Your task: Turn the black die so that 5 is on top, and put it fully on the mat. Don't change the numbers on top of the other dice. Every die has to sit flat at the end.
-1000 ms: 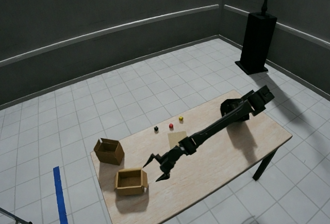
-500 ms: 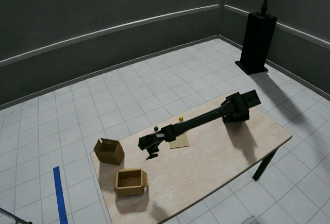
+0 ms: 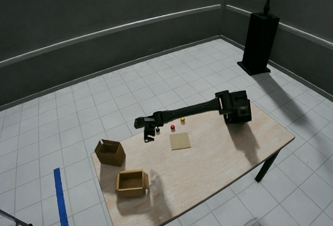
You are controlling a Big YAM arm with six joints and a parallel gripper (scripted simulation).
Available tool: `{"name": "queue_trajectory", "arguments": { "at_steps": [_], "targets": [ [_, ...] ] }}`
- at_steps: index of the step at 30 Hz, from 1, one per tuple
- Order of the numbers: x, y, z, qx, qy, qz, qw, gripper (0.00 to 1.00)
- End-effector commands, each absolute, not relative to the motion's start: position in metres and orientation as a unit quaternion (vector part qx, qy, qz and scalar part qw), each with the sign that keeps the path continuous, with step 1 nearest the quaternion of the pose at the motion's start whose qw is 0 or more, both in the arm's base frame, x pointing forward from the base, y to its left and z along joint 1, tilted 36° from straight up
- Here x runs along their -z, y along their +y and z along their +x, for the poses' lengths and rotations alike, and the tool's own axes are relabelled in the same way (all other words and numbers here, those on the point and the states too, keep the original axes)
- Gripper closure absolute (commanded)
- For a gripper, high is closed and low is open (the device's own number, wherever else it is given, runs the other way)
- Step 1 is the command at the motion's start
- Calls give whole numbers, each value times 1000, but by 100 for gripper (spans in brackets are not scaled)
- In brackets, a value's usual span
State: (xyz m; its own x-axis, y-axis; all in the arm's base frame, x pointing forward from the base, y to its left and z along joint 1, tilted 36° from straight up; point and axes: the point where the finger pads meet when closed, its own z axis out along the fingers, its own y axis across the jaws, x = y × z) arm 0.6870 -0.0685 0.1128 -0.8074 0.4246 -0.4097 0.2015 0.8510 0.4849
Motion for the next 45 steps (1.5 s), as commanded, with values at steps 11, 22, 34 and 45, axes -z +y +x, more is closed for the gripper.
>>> {"name": "queue_trajectory", "arguments": {
  "at_steps": [11, 22, 34, 45],
  "targets": [
    [-49, -155, 644, -275, 874, 393, 75, 0],
    [-12, -196, 599, -307, 793, 524, -54, 0],
    [-13, -195, 592, -305, 791, 528, -59, 0],
    [39, -139, 600, -304, 799, 513, -75, 0]
  ]
}}
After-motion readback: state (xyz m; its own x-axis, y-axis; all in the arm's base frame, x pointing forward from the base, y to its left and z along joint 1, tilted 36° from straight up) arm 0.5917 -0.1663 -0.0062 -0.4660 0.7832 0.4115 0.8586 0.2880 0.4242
